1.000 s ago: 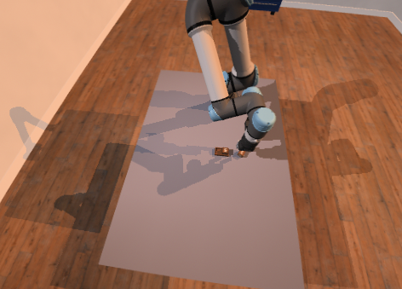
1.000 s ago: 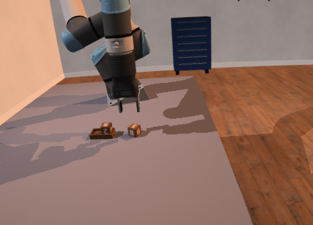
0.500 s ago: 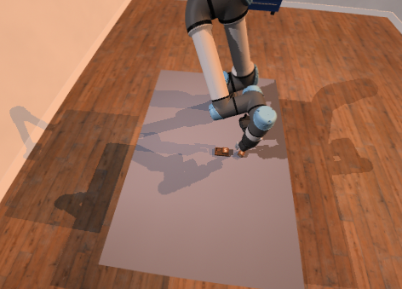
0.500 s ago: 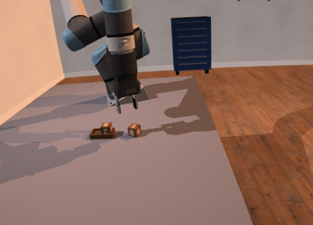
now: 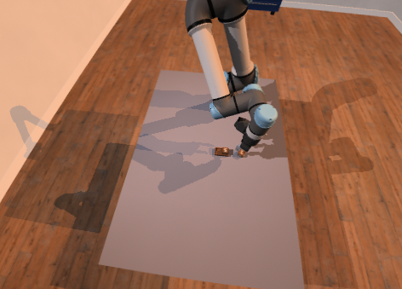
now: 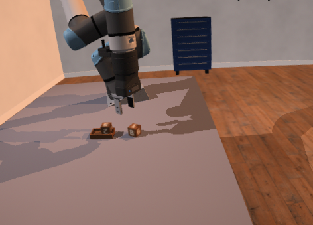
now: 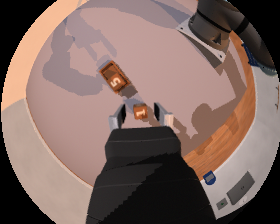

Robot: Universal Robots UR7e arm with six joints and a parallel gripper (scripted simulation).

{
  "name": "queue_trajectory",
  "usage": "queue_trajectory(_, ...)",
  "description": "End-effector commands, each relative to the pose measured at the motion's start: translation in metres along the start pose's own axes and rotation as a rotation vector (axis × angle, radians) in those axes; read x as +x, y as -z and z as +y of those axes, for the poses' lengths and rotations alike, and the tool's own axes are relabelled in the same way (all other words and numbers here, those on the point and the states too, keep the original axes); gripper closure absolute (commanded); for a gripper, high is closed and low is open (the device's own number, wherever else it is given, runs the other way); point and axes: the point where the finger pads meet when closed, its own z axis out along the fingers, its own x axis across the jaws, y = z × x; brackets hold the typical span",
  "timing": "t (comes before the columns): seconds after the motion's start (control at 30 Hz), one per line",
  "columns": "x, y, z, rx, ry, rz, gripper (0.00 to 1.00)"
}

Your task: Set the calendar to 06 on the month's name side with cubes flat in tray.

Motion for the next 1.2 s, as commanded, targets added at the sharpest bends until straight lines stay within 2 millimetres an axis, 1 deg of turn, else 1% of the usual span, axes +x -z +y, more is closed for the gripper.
queue_trajectory(0.0, -0.002, 0.001, 0.0, -0.001, 0.174, -0.001, 0.0)
queue_trajectory(0.03, -0.002, 0.001, 0.0, -0.001, 0.175, -0.001, 0.0)
queue_trajectory(0.13, -0.003, 0.001, 0.001, -0.001, 0.313, -0.001, 0.0)
queue_trajectory(0.23, -0.004, 0.002, 0.001, -0.001, 0.404, -0.001, 0.0)
queue_trajectory(0.3, -0.004, 0.002, 0.001, -0.001, 0.404, -0.001, 0.0)
queue_trajectory(0.43, -0.005, 0.002, 0.003, -0.001, 0.582, -0.001, 0.0)
queue_trajectory(0.5, -0.005, 0.002, 0.003, -0.001, 0.626, -0.001, 0.0)
queue_trajectory(0.67, -0.006, 0.003, 0.006, -0.001, 0.831, -0.001, 0.0)
queue_trajectory(0.7, -0.006, 0.003, 0.006, -0.001, 0.835, -0.001, 0.0)
queue_trajectory(0.8, -0.006, 0.003, 0.008, -0.001, 0.953, -0.001, 0.0)
queue_trajectory(0.87, -0.006, 0.003, 0.008, -0.001, 0.953, -0.001, 0.0)
queue_trajectory(1.17, -0.005, 0.004, 0.014, 0.0, 1.261, -0.002, 0.0)
